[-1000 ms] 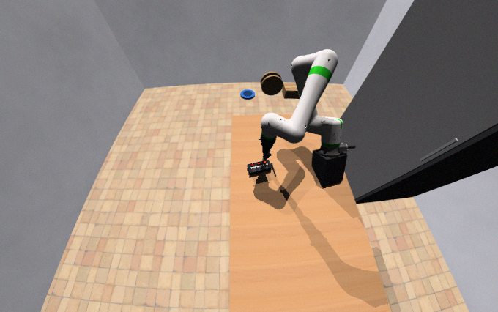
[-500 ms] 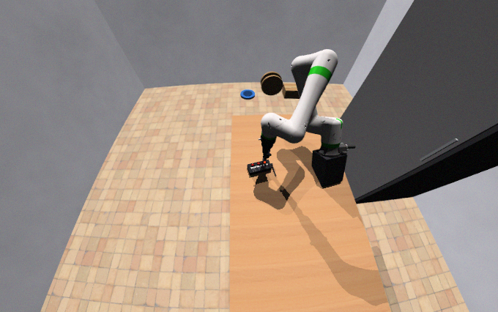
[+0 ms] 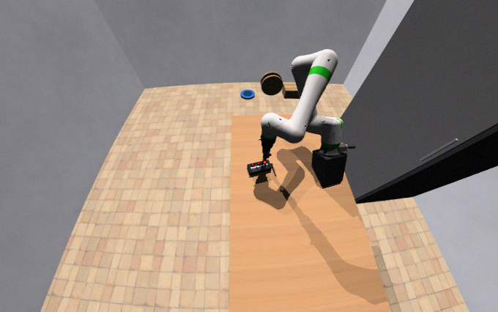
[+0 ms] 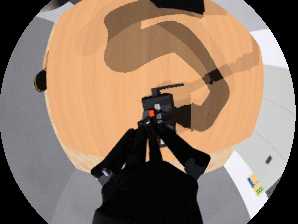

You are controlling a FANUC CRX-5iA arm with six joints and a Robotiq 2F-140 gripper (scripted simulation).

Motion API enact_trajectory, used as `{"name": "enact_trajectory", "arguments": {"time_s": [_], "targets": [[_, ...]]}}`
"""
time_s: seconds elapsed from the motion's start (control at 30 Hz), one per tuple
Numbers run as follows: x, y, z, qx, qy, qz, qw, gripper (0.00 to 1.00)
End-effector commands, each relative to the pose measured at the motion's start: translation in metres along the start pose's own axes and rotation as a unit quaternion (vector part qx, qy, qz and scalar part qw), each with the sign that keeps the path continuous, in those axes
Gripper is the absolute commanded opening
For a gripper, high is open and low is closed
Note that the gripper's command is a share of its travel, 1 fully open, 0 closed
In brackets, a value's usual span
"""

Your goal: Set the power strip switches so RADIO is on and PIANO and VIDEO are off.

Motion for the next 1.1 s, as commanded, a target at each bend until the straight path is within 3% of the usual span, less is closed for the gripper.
{"name": "enact_trajectory", "arguments": {"time_s": [0.0, 1.07], "targets": [[-0.0001, 0.0002, 0.0001, 0.000, 0.000, 0.000, 1.000, 0.00], [-0.0001, -0.0045, 0.0001, 0.000, 0.000, 0.000, 1.000, 0.00]]}}
Point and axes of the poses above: the point where the finger pads meet when closed, its own y axis back along the fingers, its own z axis across the jaws, x = y × z, the point moved 10 cm from there along y, back along the fingers, and after that the axes turned 4 degrees about -y, right-handed, at the moved point
